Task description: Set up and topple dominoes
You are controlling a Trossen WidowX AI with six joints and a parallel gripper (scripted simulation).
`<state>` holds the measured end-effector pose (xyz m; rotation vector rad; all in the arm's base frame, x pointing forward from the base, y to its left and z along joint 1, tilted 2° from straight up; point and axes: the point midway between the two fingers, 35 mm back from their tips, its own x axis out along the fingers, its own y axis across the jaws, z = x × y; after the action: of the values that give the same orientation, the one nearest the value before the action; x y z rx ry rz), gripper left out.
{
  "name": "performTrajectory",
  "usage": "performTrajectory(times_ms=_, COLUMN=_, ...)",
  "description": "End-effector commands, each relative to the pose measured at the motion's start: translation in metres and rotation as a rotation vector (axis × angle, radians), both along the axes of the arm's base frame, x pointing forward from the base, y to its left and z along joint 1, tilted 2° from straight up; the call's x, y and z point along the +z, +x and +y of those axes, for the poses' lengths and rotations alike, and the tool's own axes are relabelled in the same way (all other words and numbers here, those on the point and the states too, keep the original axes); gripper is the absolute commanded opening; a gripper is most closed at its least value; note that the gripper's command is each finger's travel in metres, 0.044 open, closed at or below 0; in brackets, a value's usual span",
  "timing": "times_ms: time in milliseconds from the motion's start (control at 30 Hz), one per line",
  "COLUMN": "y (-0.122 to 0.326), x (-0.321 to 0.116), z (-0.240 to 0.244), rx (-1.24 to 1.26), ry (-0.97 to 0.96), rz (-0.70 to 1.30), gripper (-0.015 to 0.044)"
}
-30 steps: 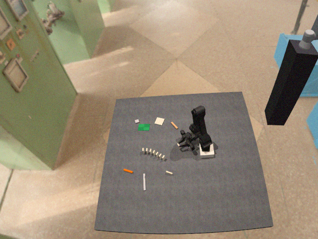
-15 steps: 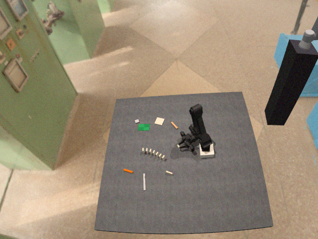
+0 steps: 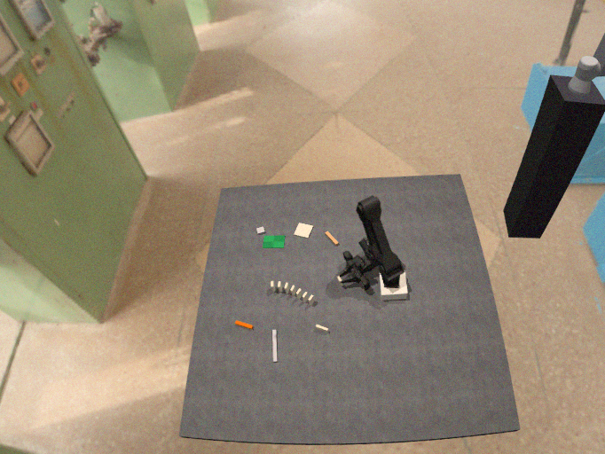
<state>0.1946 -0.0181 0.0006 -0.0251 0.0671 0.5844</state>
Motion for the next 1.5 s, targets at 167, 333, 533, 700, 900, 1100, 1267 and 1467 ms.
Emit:
performTrajectory(times_ms=167, y=-0.001, x=0.002, z=0.005, rx=0.003, ry=0.013, rz=-0.004, gripper=0.0107)
performTrajectory(times_ms=333, y=-0.002, x=0.004, z=0.006, rx=0.004, ry=0.014, rz=-0.006, gripper=0.0107)
performTrajectory(times_ms=533, y=-0.002, x=0.004, z=0.006, rx=0.004, ry=0.014, rz=-0.006, gripper=0.0107)
performTrajectory(times_ms=700, y=-0.002, x=0.004, z=0.006, rx=0.004, ry=0.014, rz=-0.006, gripper=0.0133)
performTrajectory(times_ms=900, y=-0.002, x=0.004, z=0.006, rx=0.004, ry=0.014, rz=-0.006, gripper=0.0291)
performTrajectory(times_ms=1100, y=-0.002, x=0.004, z=0.006, rx=0.004, ry=0.014, rz=-0.006, gripper=0.0440)
performTrajectory(times_ms=1267, y=-0.001, x=0.007, z=0.005, rx=0.004, ry=0.013, rz=-0.006, gripper=0.0440)
performTrajectory(times_ms=1467, y=0.001, x=0.026, z=0.001, rx=0.003, ry=0.011, rz=-0.005, gripper=0.0440)
